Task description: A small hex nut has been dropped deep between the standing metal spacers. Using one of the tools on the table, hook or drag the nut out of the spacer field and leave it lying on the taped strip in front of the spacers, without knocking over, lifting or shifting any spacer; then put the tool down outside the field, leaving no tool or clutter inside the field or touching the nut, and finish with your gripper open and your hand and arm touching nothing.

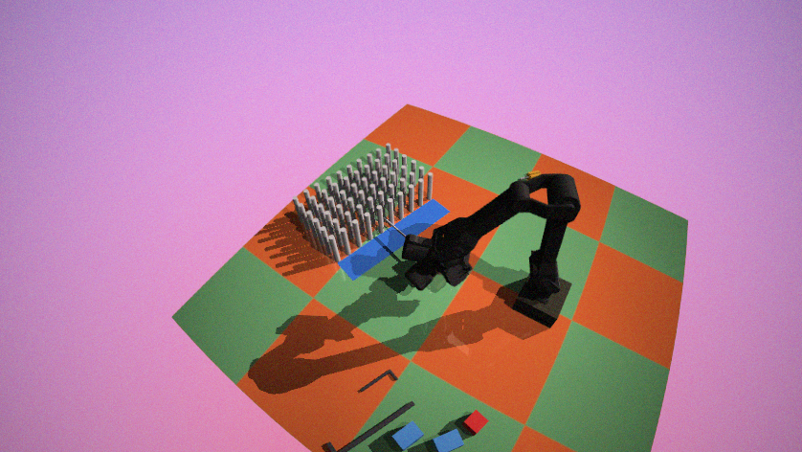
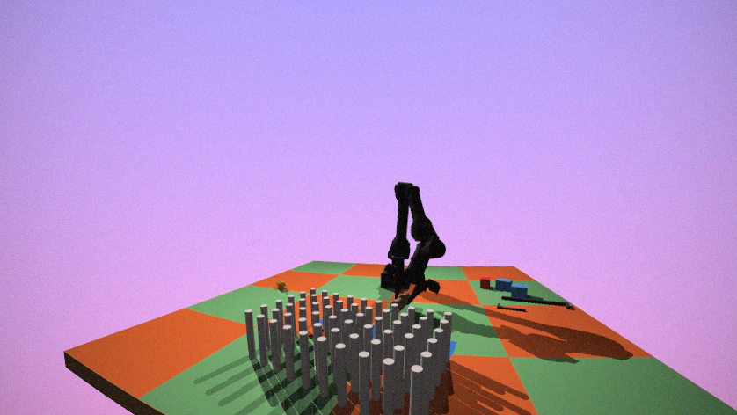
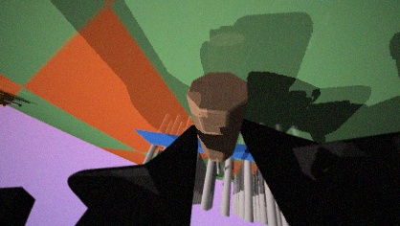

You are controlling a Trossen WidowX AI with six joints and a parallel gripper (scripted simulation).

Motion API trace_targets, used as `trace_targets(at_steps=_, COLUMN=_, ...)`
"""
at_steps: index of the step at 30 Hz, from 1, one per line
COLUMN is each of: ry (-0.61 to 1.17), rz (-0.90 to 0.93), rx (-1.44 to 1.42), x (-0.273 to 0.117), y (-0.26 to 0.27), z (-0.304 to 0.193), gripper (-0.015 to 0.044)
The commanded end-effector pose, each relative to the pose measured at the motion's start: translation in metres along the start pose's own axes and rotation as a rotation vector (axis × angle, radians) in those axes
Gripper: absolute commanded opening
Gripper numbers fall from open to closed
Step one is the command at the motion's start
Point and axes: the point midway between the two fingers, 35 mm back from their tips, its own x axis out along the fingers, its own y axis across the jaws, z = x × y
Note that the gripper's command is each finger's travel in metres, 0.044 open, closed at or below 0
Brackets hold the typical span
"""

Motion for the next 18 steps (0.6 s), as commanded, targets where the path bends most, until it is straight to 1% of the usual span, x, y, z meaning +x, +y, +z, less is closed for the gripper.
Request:
trace_targets(at_steps=1, ry=0.006, rz=-0.003, rx=0.001, x=0.001, y=-0.001, z=-0.005, gripper=0.0000)
trace_targets(at_steps=18, ry=0.007, rz=-0.003, rx=0.001, x=0.008, y=-0.001, z=-0.019, gripper=0.0000)
